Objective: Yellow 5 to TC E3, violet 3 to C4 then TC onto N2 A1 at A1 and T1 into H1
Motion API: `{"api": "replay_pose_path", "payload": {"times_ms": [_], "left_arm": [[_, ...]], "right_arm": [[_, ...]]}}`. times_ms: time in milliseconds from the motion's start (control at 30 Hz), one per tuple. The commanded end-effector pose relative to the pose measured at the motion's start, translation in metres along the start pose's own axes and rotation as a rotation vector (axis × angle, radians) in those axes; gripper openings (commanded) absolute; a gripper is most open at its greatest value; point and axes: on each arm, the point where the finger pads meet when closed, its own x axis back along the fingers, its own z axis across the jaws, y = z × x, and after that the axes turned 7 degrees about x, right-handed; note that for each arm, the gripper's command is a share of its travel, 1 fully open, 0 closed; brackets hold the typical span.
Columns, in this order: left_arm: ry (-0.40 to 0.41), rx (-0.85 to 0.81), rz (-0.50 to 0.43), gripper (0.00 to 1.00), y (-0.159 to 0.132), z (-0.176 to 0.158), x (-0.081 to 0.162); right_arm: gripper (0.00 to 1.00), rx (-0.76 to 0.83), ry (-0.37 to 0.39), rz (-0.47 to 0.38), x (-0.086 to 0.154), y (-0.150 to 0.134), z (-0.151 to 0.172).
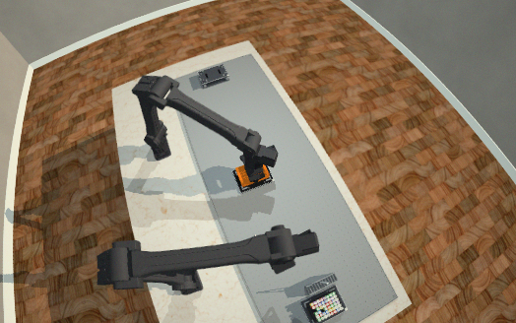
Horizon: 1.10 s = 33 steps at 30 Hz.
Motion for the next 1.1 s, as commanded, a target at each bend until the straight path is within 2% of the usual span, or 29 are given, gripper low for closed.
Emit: {"api": "replay_pose_path", "payload": {"times_ms": [0, 1067], "left_arm": [[-0.069, 0.004, -0.065, 0.0, 0.0201, -0.0184, 0.0458], [-0.071, 0.004, -0.067, 0.0, 0.0194, -0.0197, 0.0553]], "right_arm": [[0.24, -0.014, -0.01, -0.028, 0.0121, 0.0074, -0.0036], [0.24, -0.014, -0.01, -0.028, 0.0121, 0.0074, -0.0036]]}}
